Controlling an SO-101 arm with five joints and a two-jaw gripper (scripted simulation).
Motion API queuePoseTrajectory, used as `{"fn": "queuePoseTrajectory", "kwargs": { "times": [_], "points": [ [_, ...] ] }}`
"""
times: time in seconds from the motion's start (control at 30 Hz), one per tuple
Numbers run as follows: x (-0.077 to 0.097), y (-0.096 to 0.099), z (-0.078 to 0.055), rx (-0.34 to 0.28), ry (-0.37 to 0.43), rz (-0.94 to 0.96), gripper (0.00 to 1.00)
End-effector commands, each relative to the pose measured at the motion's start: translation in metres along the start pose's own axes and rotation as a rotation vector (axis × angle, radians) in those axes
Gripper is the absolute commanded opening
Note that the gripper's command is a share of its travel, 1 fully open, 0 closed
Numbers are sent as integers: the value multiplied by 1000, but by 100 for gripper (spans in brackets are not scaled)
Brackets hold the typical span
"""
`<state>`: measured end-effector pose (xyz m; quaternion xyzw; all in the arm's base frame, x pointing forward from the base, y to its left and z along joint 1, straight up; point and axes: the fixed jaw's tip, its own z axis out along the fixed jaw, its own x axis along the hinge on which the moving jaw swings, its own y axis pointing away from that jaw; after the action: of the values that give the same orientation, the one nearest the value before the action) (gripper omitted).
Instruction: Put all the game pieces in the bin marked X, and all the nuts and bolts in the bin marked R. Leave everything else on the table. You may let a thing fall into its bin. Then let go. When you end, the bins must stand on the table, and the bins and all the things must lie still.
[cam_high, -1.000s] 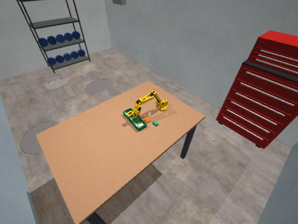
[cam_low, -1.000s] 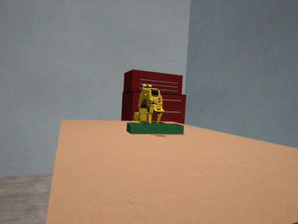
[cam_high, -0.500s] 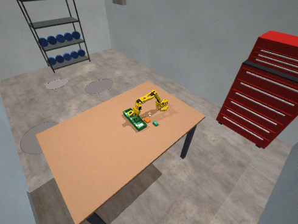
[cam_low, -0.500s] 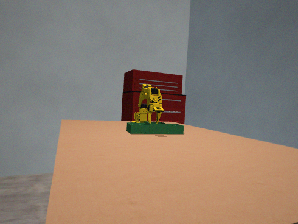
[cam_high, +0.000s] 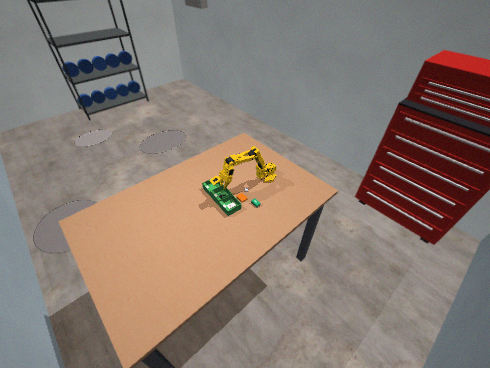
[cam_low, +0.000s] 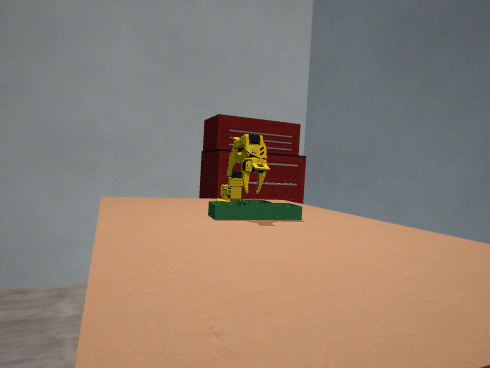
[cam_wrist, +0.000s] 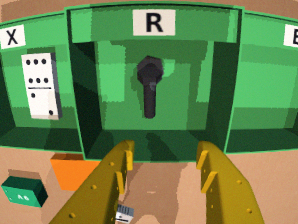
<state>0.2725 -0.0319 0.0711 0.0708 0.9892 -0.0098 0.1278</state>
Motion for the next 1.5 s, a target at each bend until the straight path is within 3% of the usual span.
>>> {"fn": "queuePoseTrajectory", "kwargs": {
  "times": [0.0,0.7,0.83,1.0,1.07,1.27,1.47],
  "points": [
    [-11,-3,-21,3,-85,5,17],
    [-11,-3,-21,2,-85,4,17],
    [-7,-1,-27,1,-82,-3,17],
    [12,4,-45,-4,-72,-31,17],
    [12,4,-45,-4,-72,-31,17],
    [50,10,-69,-14,-55,-82,17],
    [84,13,-80,-21,-40,-122,17]
  ]
}}
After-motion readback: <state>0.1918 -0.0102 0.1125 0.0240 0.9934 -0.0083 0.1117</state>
